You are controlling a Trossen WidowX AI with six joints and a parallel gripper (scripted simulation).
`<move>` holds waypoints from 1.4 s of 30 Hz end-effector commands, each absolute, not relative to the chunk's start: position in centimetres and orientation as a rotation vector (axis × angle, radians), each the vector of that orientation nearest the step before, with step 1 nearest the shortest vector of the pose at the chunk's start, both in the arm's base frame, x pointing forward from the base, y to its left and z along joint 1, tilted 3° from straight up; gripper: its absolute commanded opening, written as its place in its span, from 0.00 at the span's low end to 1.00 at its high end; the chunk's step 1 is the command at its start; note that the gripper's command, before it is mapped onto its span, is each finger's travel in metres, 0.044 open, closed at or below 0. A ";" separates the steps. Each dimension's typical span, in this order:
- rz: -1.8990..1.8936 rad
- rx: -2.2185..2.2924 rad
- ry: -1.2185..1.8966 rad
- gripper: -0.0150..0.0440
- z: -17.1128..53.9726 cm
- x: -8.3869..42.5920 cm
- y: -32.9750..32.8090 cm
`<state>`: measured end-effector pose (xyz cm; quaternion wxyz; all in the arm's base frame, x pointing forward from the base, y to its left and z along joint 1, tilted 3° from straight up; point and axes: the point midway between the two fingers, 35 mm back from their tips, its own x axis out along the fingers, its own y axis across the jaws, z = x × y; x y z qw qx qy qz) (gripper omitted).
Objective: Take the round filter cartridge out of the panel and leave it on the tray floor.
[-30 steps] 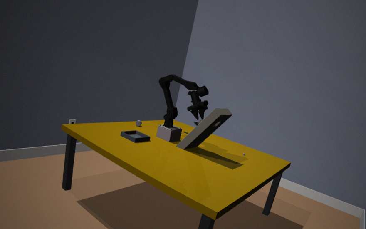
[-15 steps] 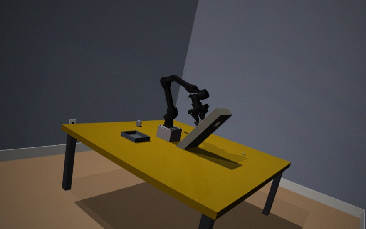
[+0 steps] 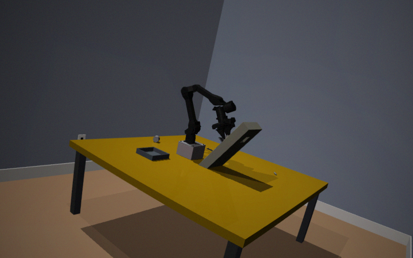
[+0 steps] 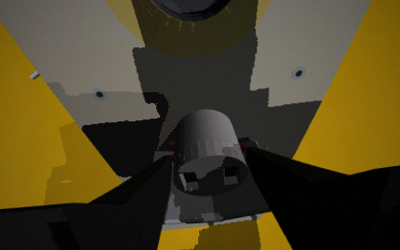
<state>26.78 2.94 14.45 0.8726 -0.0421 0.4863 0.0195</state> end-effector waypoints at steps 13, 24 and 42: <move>0.041 -0.087 1.015 0.30 14.9 27.1 3.0; 0.043 -0.087 1.015 0.25 17.8 27.7 3.3; 0.043 -0.087 1.020 0.25 24.6 23.9 3.1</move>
